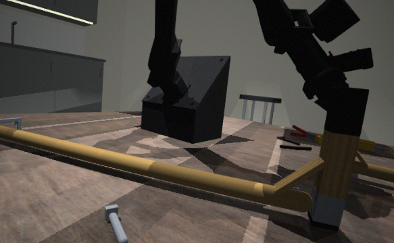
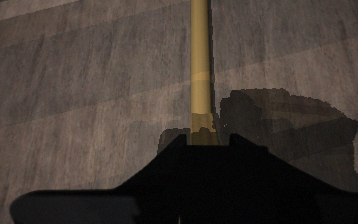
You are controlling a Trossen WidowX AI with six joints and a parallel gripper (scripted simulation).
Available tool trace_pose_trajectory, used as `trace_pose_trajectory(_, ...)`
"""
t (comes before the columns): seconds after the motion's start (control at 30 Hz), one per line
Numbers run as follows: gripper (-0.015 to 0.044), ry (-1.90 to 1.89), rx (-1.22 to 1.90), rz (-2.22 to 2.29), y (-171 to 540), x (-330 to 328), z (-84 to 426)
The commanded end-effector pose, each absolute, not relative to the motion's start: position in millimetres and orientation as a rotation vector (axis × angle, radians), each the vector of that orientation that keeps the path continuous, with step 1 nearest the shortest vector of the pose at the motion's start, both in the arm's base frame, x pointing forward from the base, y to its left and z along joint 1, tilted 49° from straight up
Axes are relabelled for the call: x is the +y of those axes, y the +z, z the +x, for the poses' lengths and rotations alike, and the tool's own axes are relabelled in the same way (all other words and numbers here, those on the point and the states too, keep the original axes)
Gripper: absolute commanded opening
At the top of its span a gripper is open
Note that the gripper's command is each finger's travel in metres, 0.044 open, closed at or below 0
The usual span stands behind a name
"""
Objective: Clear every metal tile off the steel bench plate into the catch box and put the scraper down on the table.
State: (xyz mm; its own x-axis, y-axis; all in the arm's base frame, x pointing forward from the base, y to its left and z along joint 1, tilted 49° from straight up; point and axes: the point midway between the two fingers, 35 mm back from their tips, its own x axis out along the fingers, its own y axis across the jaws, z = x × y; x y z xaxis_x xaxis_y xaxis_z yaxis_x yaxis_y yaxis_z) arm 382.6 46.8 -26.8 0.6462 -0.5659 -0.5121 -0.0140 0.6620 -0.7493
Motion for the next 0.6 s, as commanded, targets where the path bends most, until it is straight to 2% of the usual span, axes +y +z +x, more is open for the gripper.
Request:
trace_pose_trajectory(0.0, 0.0, -0.34, 0.819, -0.802, -28.2, 50.6, 391.3)
trace_pose_trajectory(0.57, 0.0, -0.335, 0.819, -0.803, -26.5, 50.0, 410.7)
